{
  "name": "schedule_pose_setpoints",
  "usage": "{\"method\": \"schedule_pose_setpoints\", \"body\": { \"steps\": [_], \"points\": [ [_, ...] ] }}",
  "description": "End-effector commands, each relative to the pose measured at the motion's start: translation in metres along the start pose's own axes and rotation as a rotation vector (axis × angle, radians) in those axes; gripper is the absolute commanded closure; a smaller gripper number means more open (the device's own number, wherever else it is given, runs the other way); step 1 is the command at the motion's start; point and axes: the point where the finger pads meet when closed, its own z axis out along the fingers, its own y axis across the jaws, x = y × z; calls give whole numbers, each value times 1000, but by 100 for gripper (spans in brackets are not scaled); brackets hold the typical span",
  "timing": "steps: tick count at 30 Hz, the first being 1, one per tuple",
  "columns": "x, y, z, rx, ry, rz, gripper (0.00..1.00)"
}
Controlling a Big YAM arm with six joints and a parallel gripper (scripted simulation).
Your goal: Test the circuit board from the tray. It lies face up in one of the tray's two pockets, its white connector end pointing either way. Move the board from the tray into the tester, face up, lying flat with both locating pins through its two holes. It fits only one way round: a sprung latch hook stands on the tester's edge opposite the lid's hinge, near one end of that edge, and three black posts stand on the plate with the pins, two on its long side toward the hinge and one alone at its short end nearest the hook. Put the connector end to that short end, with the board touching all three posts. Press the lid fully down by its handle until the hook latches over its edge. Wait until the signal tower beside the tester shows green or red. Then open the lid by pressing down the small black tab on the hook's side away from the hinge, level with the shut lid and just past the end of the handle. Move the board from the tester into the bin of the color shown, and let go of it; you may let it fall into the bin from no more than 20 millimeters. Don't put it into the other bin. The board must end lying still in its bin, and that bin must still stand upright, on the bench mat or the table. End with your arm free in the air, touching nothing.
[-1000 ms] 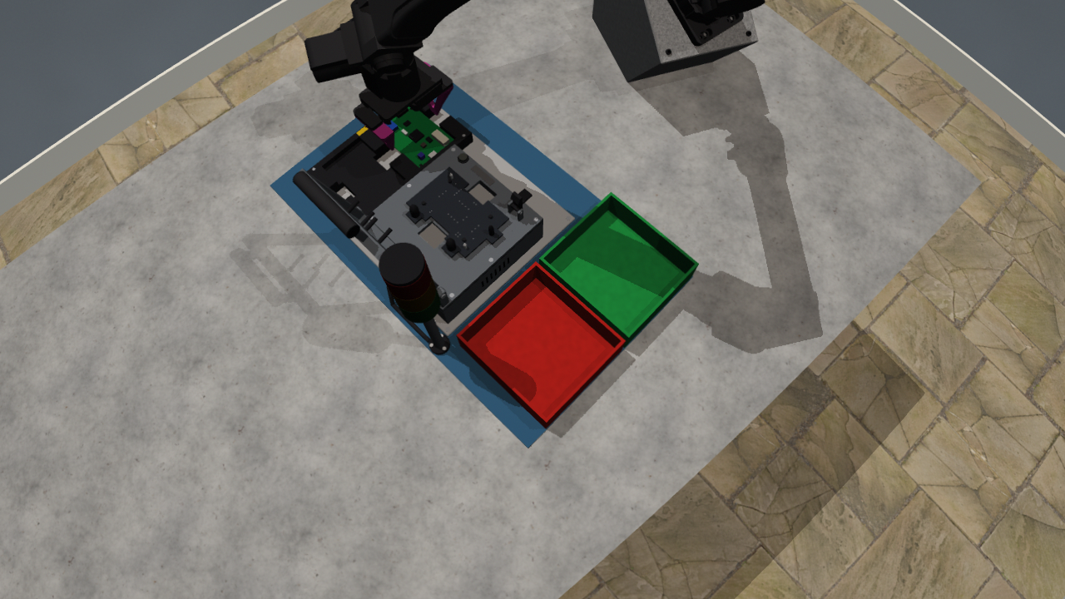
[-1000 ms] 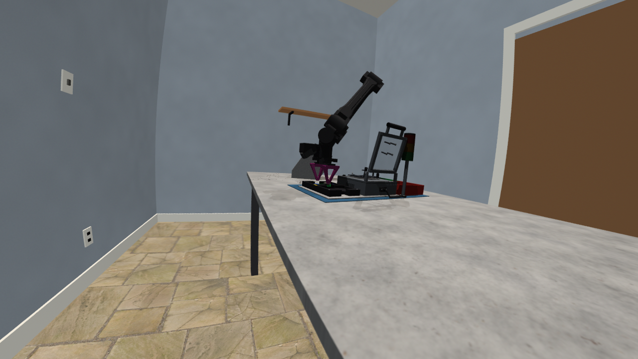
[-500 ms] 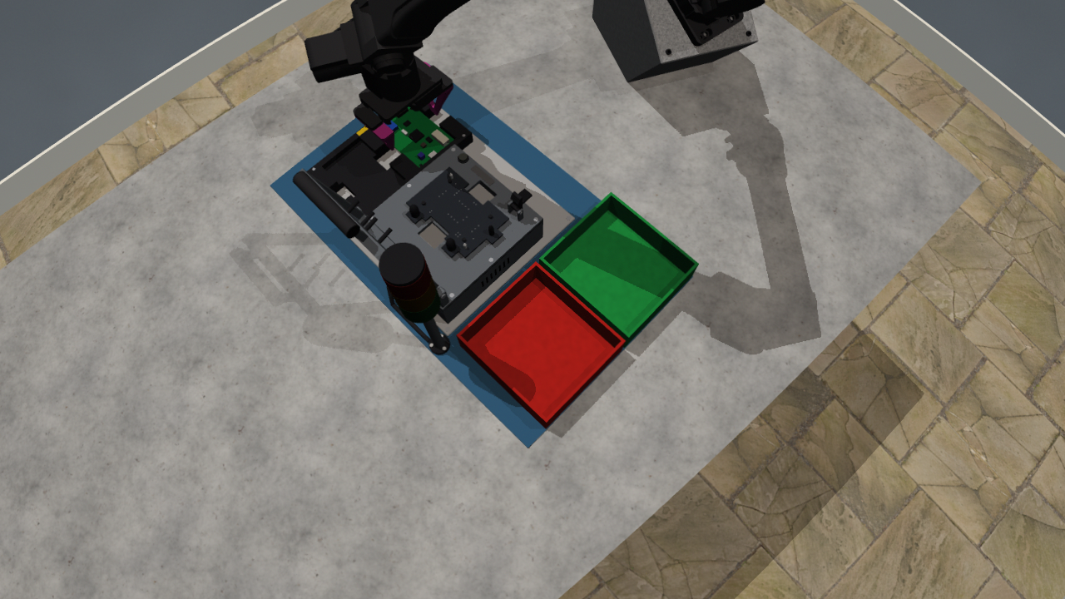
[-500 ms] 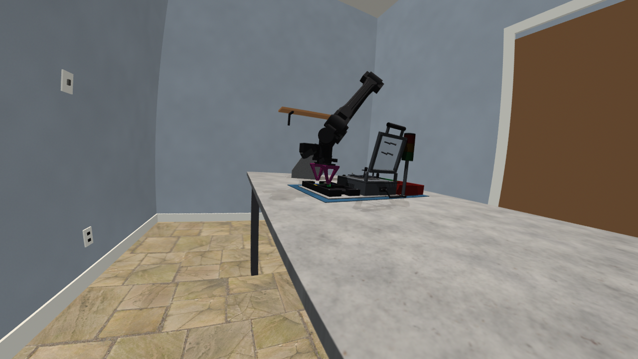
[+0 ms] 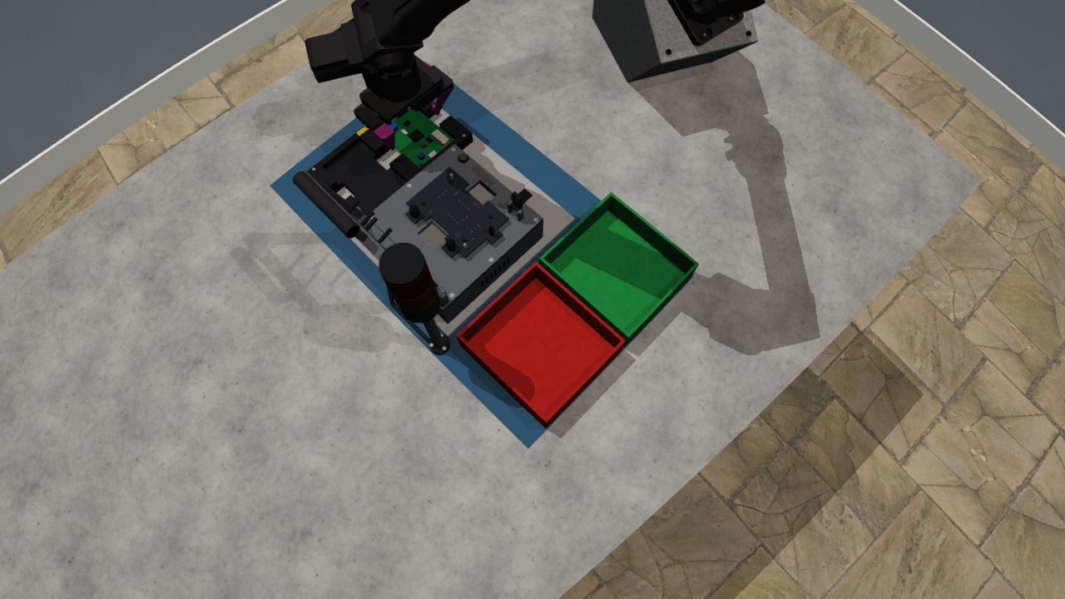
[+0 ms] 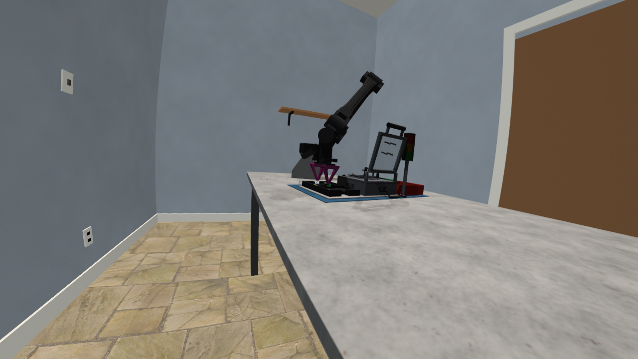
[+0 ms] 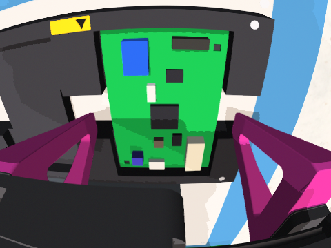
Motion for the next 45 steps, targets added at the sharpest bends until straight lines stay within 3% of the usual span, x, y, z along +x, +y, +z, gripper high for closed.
{"method": "schedule_pose_setpoints", "body": {
  "steps": [1, 16, 22, 28, 34, 37, 45],
  "points": [
    [-2, 16, -14, -40, -26, -19, 8],
    [-2, 16, -13, -39, -25, -19, 8],
    [-1, 6, 5, -9, -7, -4, 8],
    [1, 5, 12, -7, -5, -6, 8],
    [-11, 9, 5, -32, -19, 11, 8],
    [-7, 7, 12, -20, -12, 5, 8],
    [-3, 13, 7, -27, -17, -10, 8]
  ]
}}
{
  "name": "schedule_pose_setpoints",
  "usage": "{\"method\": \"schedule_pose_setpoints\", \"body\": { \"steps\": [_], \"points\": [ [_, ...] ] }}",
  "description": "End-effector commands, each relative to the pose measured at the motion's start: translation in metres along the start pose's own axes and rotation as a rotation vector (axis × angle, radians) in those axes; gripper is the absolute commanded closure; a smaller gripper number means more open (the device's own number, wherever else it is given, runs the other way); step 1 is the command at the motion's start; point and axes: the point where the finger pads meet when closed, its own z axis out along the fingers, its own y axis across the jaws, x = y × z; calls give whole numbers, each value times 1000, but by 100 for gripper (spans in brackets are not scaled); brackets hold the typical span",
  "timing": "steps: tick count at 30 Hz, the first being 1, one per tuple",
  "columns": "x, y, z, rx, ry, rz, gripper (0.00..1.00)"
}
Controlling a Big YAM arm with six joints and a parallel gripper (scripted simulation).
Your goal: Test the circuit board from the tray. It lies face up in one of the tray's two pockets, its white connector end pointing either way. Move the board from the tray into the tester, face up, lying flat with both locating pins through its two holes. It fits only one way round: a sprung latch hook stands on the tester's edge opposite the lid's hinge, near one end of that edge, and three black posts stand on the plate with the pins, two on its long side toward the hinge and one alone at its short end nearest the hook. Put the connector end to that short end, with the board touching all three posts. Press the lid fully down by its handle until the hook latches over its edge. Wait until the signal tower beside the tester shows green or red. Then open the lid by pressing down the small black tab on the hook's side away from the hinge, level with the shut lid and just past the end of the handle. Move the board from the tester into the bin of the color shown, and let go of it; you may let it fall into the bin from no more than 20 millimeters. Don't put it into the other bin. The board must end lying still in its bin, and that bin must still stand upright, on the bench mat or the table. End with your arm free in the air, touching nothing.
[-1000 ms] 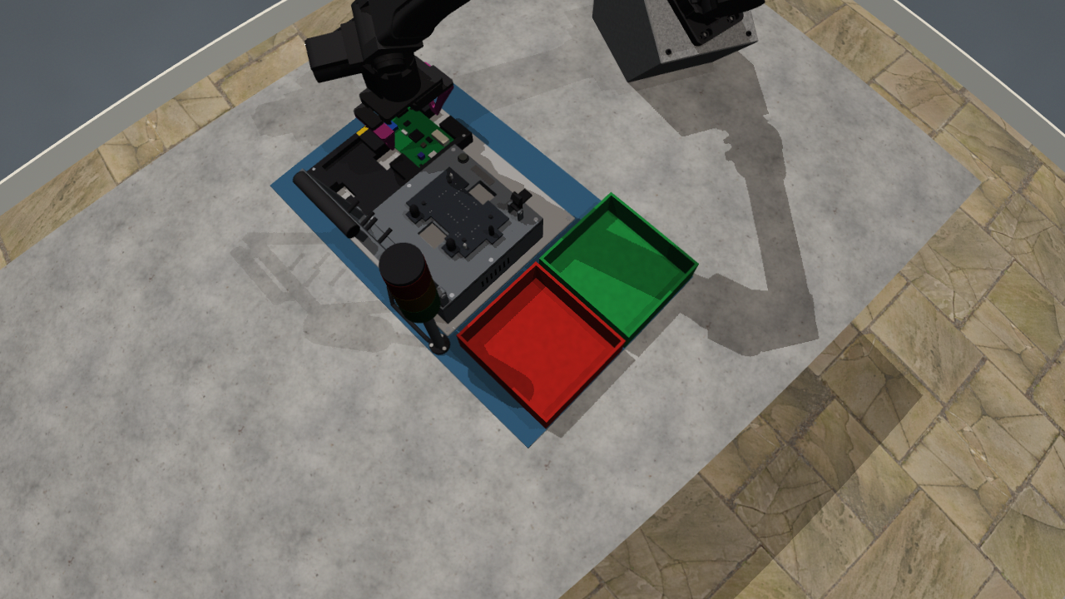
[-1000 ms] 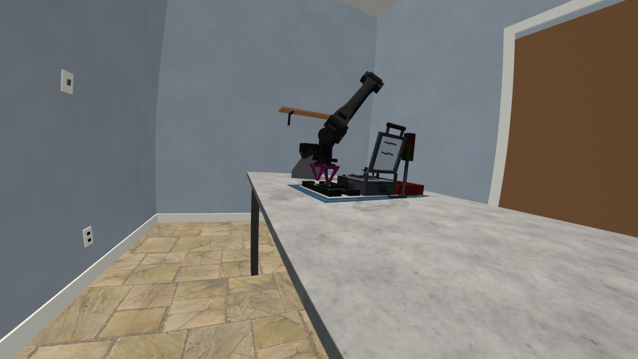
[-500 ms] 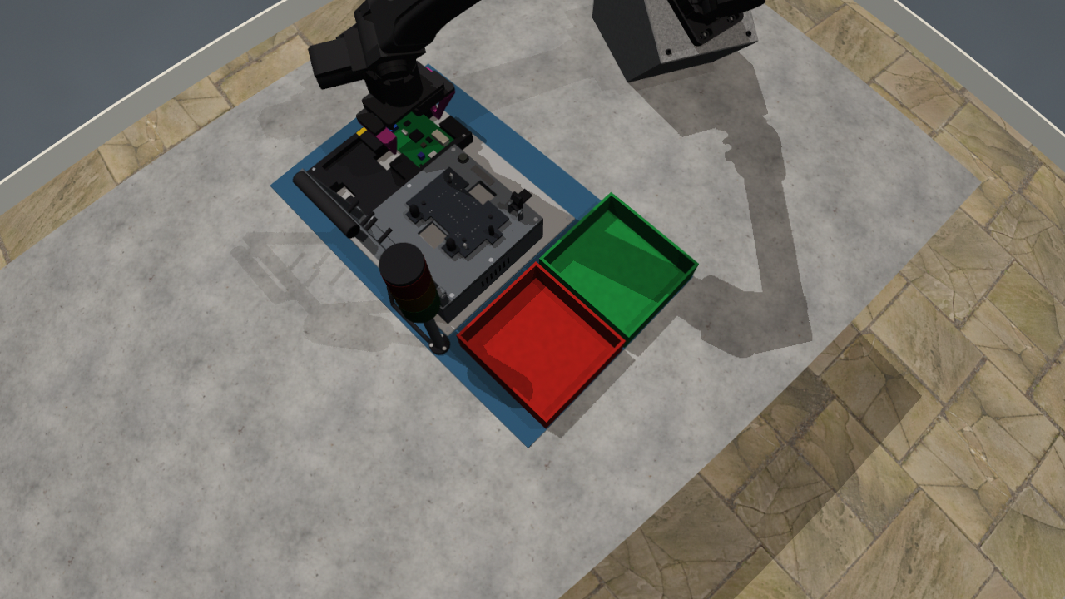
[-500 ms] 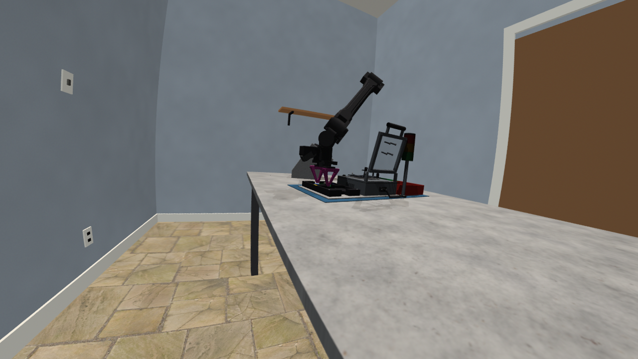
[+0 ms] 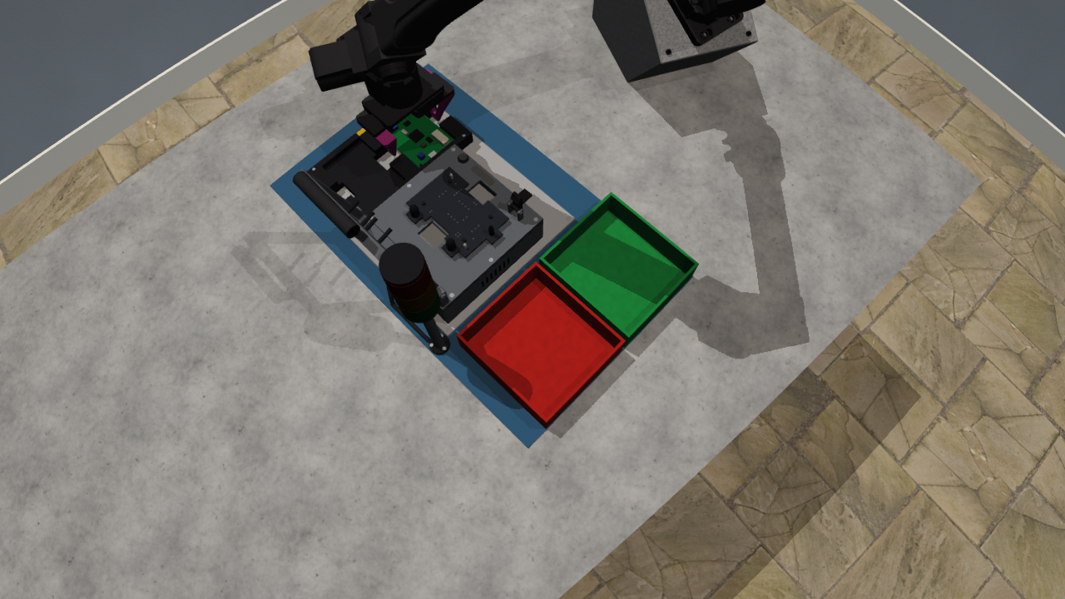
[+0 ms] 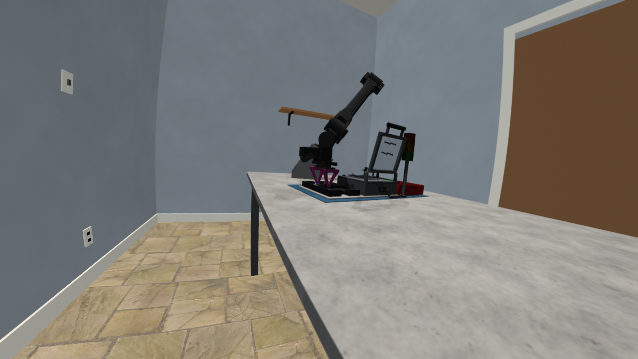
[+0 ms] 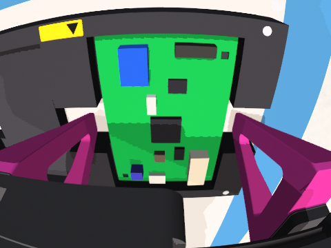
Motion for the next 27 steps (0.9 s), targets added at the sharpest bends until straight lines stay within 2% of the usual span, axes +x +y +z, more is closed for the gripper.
{"method": "schedule_pose_setpoints", "body": {
  "steps": [1, 14, 15, 27],
  "points": [
    [-3, 12, -7, -25, -15, -8, 8],
    [-3, 12, -7, -25, -15, -8, 8],
    [-3, 12, -7, -25, -15, -8, 15],
    [-3, 12, -7, -25, -15, -8, 15]
  ]
}}
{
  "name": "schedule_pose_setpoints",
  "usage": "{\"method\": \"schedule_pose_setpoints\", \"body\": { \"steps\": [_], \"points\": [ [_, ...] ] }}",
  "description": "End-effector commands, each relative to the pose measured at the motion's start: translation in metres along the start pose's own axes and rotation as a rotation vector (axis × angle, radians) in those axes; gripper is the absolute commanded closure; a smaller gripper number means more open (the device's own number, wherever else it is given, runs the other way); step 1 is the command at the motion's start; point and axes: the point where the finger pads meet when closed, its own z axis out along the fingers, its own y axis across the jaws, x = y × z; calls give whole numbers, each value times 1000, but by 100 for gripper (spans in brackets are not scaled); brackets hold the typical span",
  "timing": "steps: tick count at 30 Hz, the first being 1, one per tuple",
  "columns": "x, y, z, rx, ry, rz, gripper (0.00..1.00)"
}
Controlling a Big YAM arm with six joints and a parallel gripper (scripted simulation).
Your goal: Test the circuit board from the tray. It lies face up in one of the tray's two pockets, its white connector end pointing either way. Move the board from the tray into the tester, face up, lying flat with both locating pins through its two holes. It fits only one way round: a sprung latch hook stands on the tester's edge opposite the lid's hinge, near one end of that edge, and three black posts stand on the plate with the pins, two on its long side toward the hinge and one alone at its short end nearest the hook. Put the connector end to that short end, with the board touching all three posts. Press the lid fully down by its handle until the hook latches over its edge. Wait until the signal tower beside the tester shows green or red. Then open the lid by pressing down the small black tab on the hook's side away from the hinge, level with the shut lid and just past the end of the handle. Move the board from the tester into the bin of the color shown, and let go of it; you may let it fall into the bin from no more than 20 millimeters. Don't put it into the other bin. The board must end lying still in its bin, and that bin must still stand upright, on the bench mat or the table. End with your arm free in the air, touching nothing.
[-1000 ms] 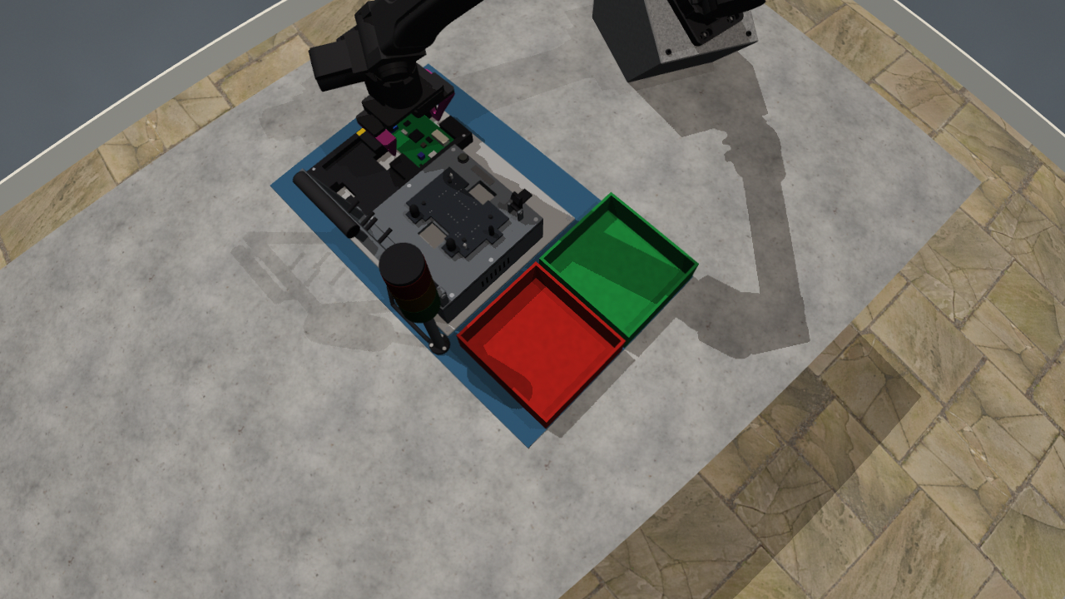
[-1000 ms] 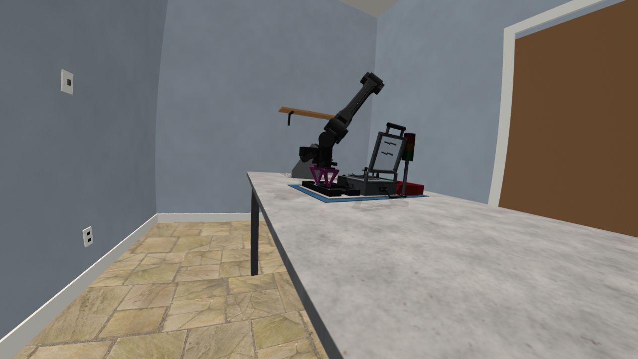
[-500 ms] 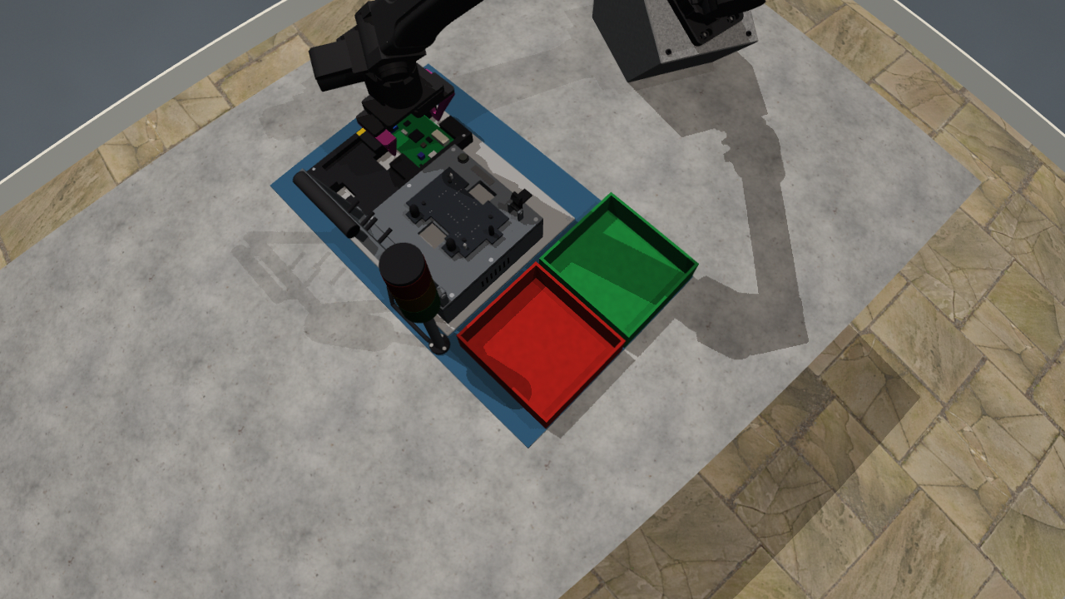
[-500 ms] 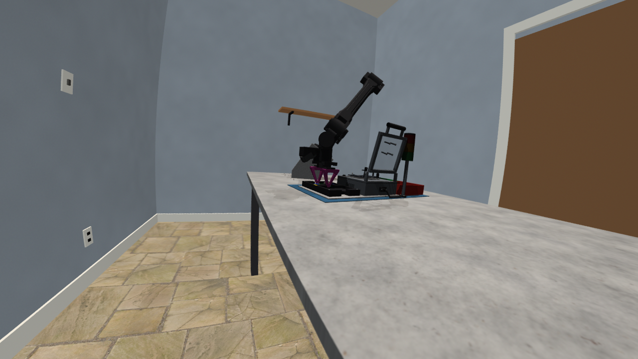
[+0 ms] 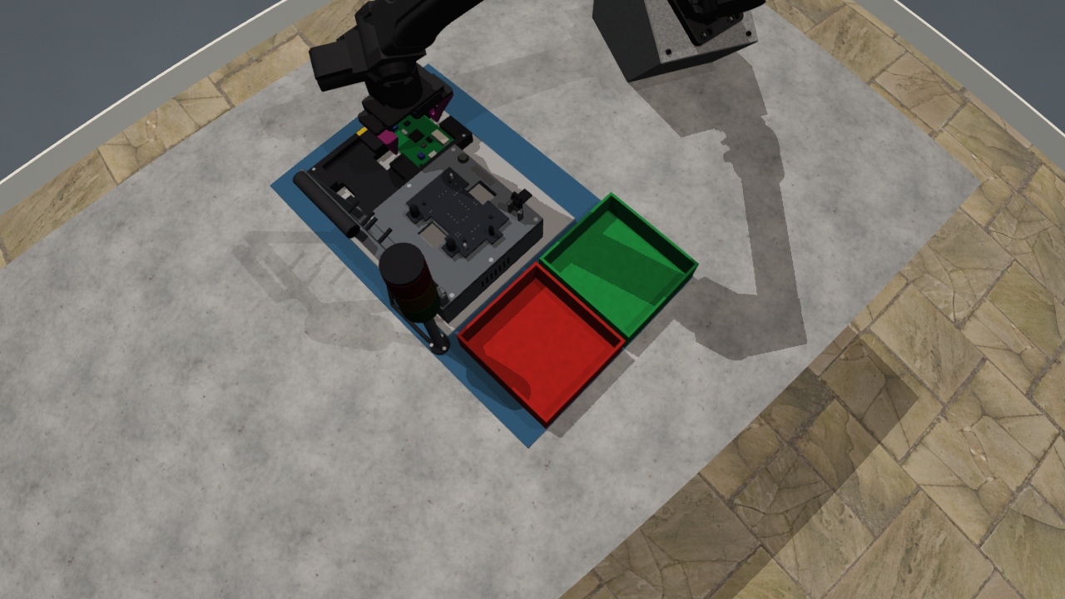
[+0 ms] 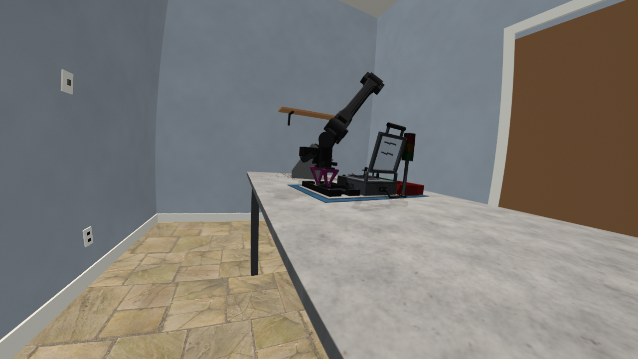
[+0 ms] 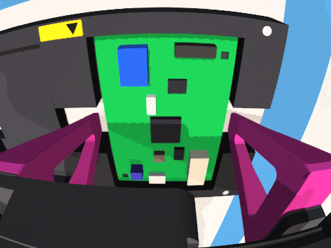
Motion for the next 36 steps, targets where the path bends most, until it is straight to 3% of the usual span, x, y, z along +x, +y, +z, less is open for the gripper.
{"method": "schedule_pose_setpoints", "body": {
  "steps": [1, 2, 36],
  "points": [
    [-3, 12, -7, -25, -15, -8, 15],
    [-3, 12, -7, -25, -15, -8, 19],
    [-3, 12, -7, -25, -15, -9, 26]
  ]
}}
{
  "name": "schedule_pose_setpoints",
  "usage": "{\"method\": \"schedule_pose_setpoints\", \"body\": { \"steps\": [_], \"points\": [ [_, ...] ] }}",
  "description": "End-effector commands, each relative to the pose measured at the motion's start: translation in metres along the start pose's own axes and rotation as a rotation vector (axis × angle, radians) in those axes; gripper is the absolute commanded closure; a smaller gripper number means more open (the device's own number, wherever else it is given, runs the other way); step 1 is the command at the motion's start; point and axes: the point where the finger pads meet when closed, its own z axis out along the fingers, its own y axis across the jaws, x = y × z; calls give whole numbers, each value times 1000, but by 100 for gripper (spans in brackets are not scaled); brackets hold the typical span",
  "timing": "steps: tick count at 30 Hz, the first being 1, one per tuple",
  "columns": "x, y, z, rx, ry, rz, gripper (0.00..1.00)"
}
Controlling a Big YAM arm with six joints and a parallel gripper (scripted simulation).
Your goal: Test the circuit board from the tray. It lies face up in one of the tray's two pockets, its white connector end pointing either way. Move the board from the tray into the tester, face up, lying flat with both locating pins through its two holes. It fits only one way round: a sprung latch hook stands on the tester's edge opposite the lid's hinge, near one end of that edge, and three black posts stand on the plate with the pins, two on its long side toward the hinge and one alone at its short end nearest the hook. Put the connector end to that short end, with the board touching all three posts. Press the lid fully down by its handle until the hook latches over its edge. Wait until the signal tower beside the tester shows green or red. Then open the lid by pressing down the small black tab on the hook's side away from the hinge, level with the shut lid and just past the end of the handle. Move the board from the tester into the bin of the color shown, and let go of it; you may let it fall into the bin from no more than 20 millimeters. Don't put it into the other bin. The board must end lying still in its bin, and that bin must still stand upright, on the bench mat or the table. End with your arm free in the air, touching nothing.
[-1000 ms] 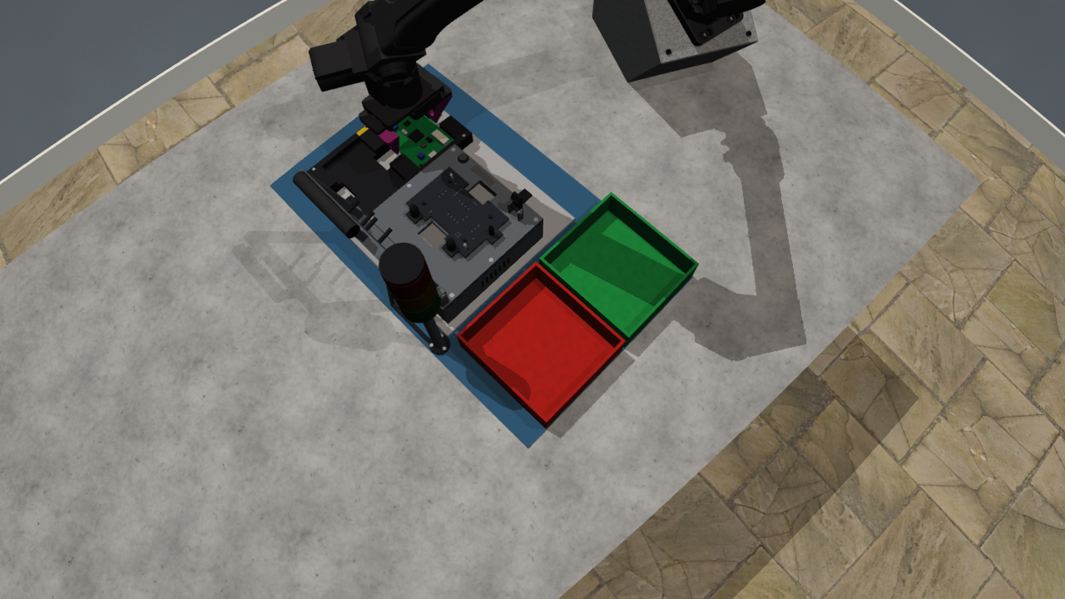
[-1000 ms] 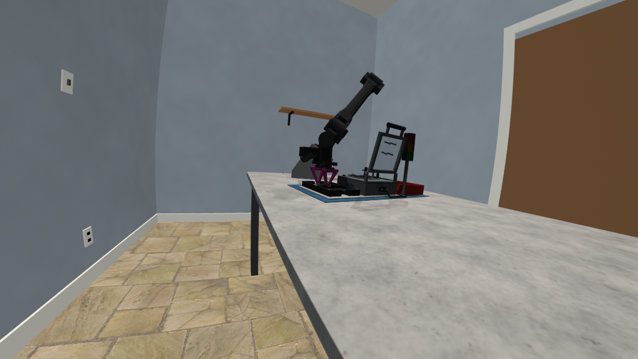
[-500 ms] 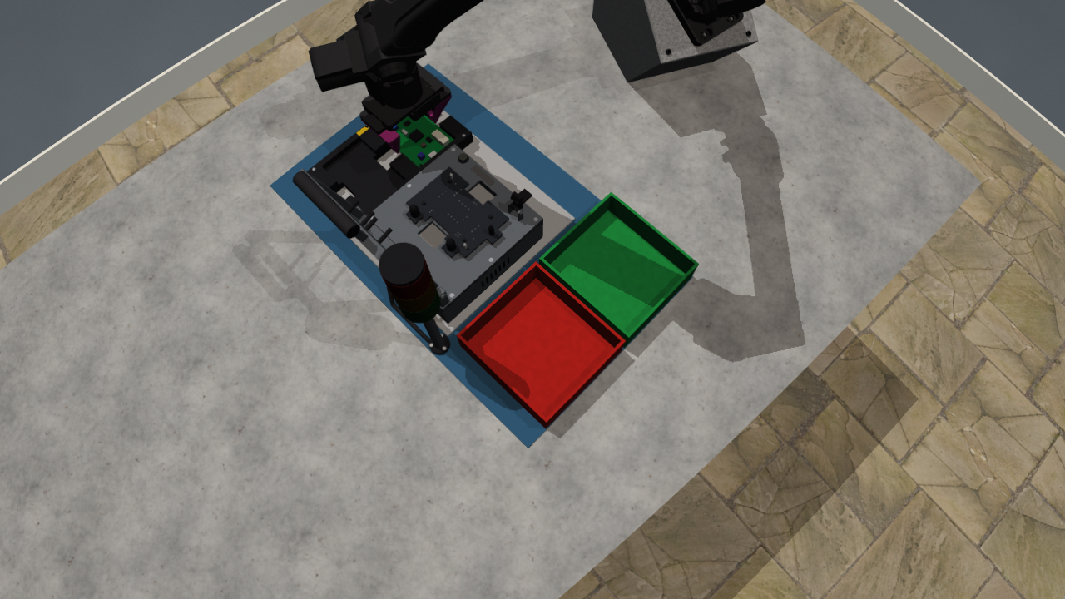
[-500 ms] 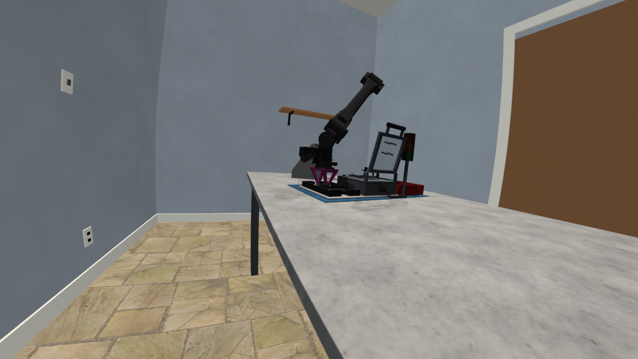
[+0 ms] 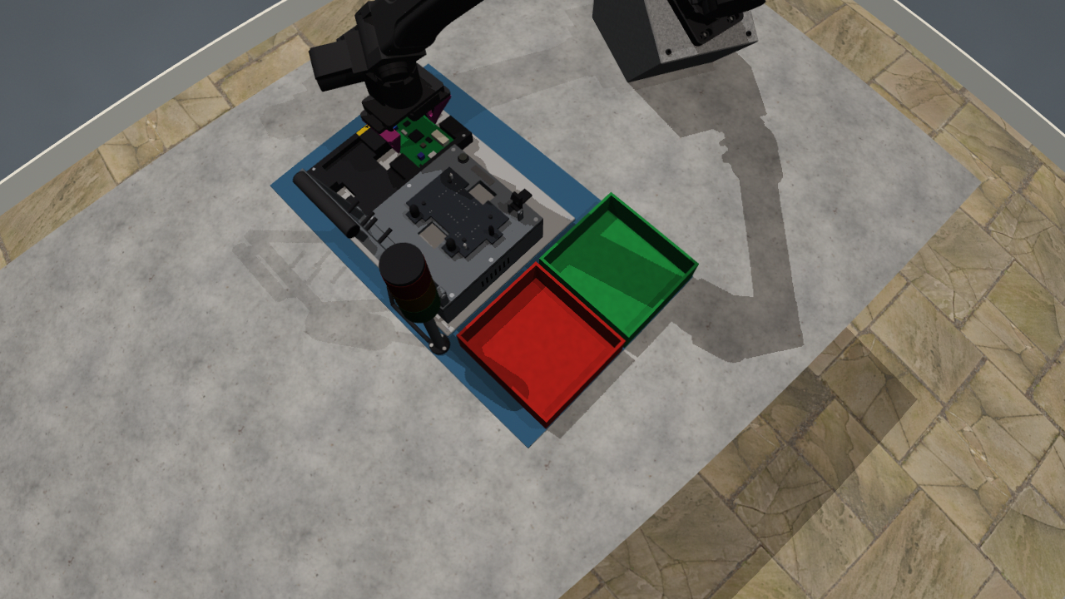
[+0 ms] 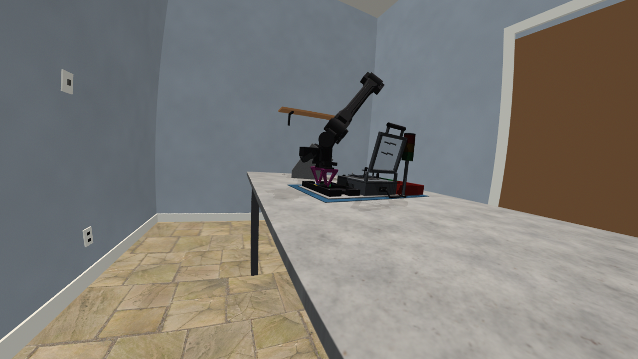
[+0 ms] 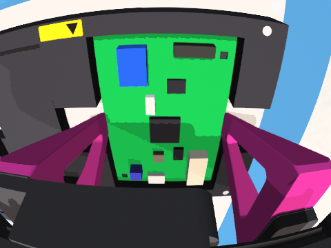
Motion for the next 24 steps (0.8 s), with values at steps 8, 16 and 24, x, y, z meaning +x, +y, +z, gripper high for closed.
{"method": "schedule_pose_setpoints", "body": {
  "steps": [8, 16, 24],
  "points": [
    [-3, 12, -7, -25, -15, -9, 28],
    [-3, 12, -7, -25, -15, -9, 28],
    [-3, 12, -7, -25, -15, -9, 28]
  ]
}}
